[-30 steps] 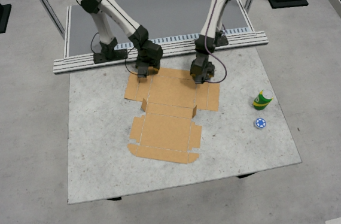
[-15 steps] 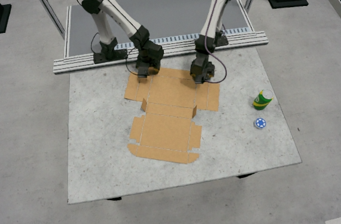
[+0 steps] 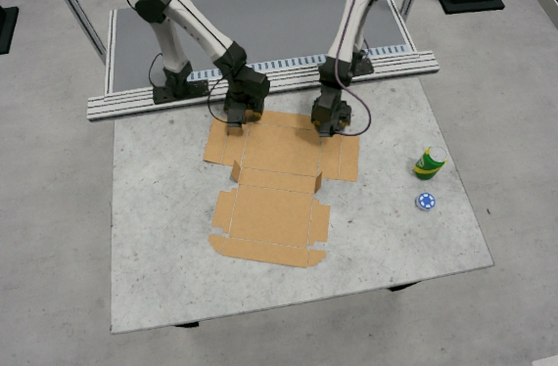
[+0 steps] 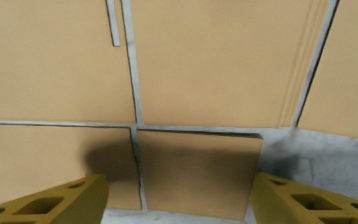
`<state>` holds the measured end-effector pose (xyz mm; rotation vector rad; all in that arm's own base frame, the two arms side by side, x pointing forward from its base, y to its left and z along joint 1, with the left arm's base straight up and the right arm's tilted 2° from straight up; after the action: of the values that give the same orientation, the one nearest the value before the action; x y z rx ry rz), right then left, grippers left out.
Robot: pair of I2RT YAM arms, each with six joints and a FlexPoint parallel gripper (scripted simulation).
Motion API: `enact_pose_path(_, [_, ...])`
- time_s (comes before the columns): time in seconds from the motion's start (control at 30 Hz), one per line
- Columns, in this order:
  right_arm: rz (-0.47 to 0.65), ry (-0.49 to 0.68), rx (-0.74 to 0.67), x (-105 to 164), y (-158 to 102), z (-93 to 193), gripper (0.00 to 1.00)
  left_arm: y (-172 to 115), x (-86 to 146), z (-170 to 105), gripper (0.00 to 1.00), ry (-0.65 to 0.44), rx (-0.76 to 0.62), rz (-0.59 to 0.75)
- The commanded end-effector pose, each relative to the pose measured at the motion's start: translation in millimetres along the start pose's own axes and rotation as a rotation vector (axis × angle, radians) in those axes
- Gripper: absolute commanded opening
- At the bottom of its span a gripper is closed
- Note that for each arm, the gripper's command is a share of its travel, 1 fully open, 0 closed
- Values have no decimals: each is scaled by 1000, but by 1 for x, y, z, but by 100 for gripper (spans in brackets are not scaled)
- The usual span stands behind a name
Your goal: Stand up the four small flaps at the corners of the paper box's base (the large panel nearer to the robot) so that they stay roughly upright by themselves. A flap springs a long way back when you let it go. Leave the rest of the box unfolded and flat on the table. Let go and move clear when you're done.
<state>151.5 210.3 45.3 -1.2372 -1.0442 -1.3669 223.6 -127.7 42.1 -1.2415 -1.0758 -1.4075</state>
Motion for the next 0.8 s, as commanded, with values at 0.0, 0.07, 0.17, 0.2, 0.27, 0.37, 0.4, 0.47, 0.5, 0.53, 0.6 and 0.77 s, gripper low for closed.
enact_pose_path(0.0, [-17, 51, -7, 5, 7, 16, 77, 2, -12, 0, 77, 32, 3, 9])
enact_pose_path(0.07, [-17, 52, -7, 6, 6, 16, 77, 2, -12, 0, 77, 32, 3, 9])
enact_pose_path(0.17, [-20, 56, -6, 8, 7, 17, 77, 2, -12, 0, 77, 32, 3, 9])
enact_pose_path(0.2, [-20, 56, -6, 8, 6, 17, 77, 2, -12, 0, 77, 32, 3, 9])
enact_pose_path(0.27, [-21, 58, -5, 10, 6, 18, 77, 2, -12, 0, 77, 32, 3, 9])
enact_pose_path(0.37, [-24, 62, -6, 13, 7, 19, 77, 2, -12, 0, 77, 32, 3, 9])
enact_pose_path(0.4, [-24, 64, -5, 14, 7, 19, 77, 2, -12, 0, 77, 32, 3, 9])
enact_pose_path(0.47, [-26, 66, -4, 15, 7, 20, 77, 2, -12, 0, 77, 32, 3, 9])
enact_pose_path(0.5, [-26, 67, -4, 16, 7, 20, 77, 2, -12, 0, 77, 32, 3, 9])
enact_pose_path(0.53, [-27, 68, -4, 17, 7, 21, 77, 2, -12, 0, 77, 32, 3, 9])
enact_pose_path(0.6, [-28, 69, -5, 18, 7, 21, 77, 2, -12, 0, 77, 32, 3, 9])
enact_pose_path(0.77, [-28, 70, -4, 21, 8, 22, 77, 2, -12, 0, 77, 32, 3, 9])
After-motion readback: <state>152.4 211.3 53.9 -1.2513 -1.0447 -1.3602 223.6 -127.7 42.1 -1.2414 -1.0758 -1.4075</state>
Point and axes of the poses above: on each arm, the point where the finger pads meet when closed, its own x axis back along the fingers, its own z axis across the jaws, y = z × x, the point moved 2 cm from there along x, back along the fingers, and after that the axes turned 11 degrees about x, right-handed, at the moved point
